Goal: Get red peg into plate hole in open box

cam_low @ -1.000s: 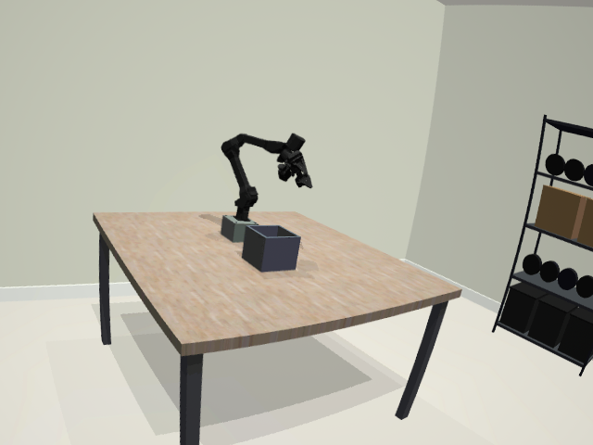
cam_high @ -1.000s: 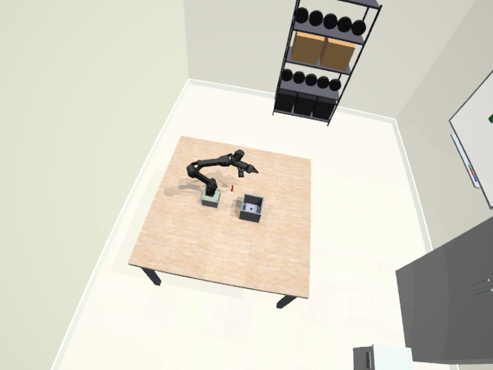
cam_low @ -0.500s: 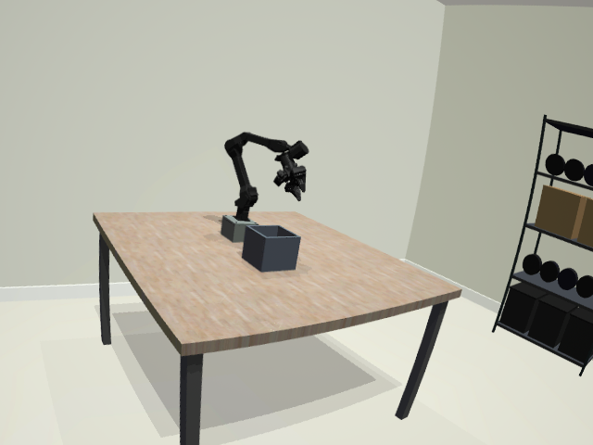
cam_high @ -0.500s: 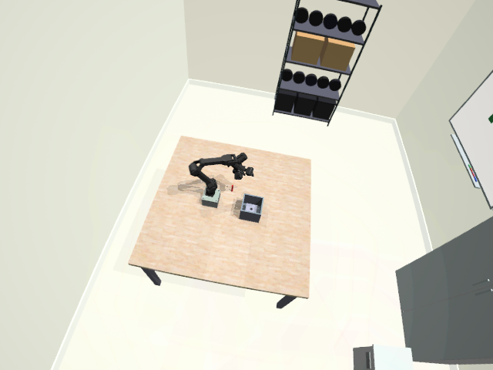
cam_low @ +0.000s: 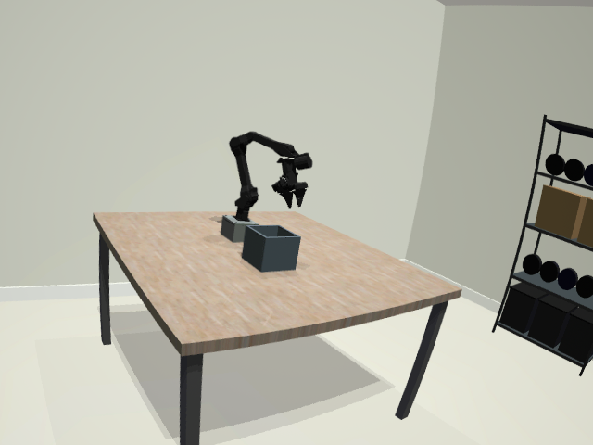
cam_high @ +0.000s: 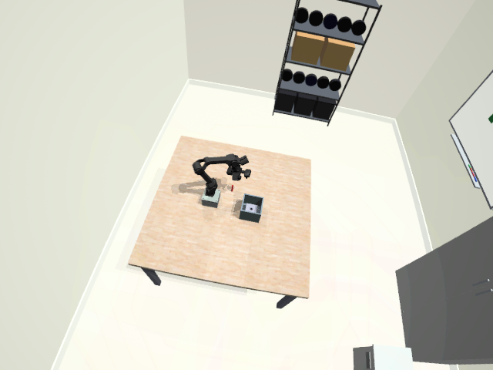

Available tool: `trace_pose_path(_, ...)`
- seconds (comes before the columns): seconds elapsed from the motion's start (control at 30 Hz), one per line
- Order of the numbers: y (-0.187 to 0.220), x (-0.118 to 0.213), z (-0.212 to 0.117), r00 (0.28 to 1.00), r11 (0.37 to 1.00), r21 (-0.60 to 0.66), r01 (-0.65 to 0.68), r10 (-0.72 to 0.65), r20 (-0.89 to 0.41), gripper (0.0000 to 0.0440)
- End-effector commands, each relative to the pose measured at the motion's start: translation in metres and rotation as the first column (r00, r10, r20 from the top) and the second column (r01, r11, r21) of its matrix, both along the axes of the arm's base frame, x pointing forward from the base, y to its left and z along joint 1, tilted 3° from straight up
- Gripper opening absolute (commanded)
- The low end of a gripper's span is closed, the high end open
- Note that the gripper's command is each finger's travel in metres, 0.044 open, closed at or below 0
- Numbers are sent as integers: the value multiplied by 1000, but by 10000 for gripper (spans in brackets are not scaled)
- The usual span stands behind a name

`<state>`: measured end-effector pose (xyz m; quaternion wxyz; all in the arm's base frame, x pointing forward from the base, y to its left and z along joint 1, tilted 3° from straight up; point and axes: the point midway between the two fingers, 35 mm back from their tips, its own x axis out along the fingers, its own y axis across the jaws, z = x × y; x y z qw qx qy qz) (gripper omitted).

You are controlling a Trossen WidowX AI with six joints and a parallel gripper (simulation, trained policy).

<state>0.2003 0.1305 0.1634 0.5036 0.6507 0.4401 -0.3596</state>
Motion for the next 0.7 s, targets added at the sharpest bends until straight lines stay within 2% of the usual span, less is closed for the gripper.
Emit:
trace_pose_path(0.0,2,-9,-12,997,999,-26,-47,45,-65,440)
trace_pose_path(0.33,4,-32,-46,958,979,-92,-180,154,-243,440)
trace_pose_path(0.67,2,-48,-76,904,946,-143,-290,222,-366,440)
